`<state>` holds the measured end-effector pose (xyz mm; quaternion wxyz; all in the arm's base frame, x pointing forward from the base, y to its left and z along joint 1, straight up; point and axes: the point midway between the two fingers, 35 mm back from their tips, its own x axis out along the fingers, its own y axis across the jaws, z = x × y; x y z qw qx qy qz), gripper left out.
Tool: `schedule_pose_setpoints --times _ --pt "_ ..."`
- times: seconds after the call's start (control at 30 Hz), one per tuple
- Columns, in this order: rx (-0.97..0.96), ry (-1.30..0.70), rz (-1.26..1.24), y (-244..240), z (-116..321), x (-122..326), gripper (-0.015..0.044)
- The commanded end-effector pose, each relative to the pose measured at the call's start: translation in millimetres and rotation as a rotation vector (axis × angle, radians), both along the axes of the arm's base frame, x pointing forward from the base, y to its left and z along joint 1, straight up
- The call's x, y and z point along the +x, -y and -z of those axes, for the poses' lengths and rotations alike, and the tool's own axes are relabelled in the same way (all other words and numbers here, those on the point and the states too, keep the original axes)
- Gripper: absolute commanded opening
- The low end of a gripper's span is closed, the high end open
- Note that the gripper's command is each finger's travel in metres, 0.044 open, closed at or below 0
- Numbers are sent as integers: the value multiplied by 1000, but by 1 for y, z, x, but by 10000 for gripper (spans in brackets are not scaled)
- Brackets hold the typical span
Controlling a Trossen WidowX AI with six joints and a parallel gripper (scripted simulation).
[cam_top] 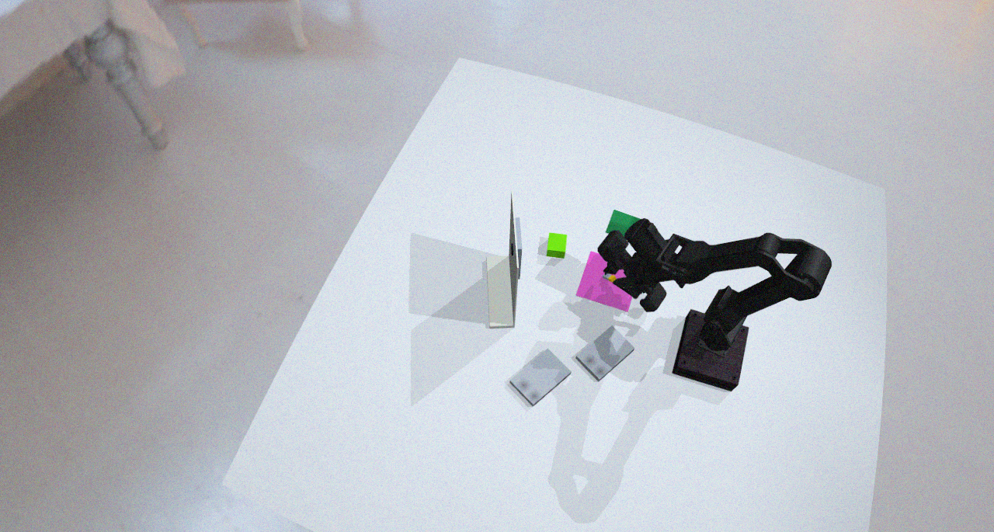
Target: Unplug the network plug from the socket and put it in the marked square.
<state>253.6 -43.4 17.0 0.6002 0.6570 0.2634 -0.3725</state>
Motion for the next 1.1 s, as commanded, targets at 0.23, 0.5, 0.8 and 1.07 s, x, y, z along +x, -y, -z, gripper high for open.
schedule_pose_setpoints --times 0.23,0.5,0.8,1.07 --pt "-2 4 0 0 -8 -4 156" --pt "-2 3 1 0 -13 -7 156" --pt "-2 2 2 -1 -18 -12 156" --pt "-2 2 2 0 -27 -10 156"
